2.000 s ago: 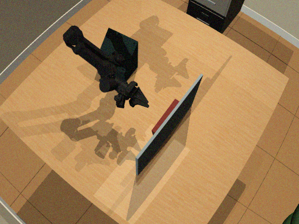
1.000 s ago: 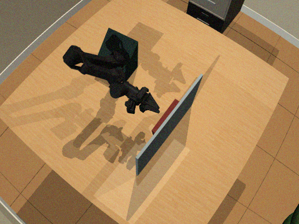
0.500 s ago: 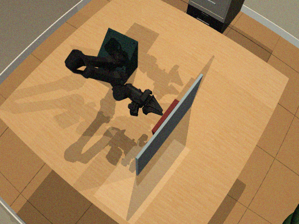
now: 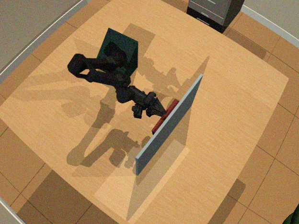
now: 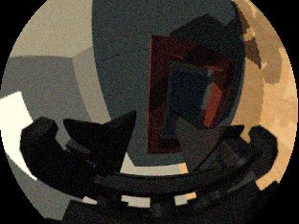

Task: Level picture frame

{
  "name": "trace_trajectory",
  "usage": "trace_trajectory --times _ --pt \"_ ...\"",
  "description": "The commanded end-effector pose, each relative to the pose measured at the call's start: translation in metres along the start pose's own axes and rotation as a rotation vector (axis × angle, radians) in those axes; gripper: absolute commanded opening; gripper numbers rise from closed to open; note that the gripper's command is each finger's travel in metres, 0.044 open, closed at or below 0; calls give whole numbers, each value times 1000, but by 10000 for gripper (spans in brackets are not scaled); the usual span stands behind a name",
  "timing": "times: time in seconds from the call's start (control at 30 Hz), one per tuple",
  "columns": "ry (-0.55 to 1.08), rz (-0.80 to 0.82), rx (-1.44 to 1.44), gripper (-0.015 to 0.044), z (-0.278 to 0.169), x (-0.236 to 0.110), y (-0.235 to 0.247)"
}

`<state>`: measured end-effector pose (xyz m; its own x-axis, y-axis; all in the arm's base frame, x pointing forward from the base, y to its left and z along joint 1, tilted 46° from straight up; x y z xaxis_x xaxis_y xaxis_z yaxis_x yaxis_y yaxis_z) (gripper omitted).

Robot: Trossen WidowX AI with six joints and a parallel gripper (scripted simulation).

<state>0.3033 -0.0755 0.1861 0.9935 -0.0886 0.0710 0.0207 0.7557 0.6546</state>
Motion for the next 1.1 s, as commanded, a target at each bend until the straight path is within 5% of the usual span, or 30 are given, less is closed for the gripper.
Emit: trace_trajectory --times 0.0,1.07 --pt "-4 -4 -4 260 0 2 -1" --pt "-4 -4 -4 234 1 2 -1"
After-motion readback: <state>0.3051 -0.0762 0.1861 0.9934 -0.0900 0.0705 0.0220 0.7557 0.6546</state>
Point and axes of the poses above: the point midway between the two fingers, 35 mm back from their tips, its own x axis out along the fingers, its own y axis across the jaws, z = x × y, the point moved 4 cm from there along -x, back along the fingers, and after that the axes turned 12 degrees about -x, right-handed, at the moved point
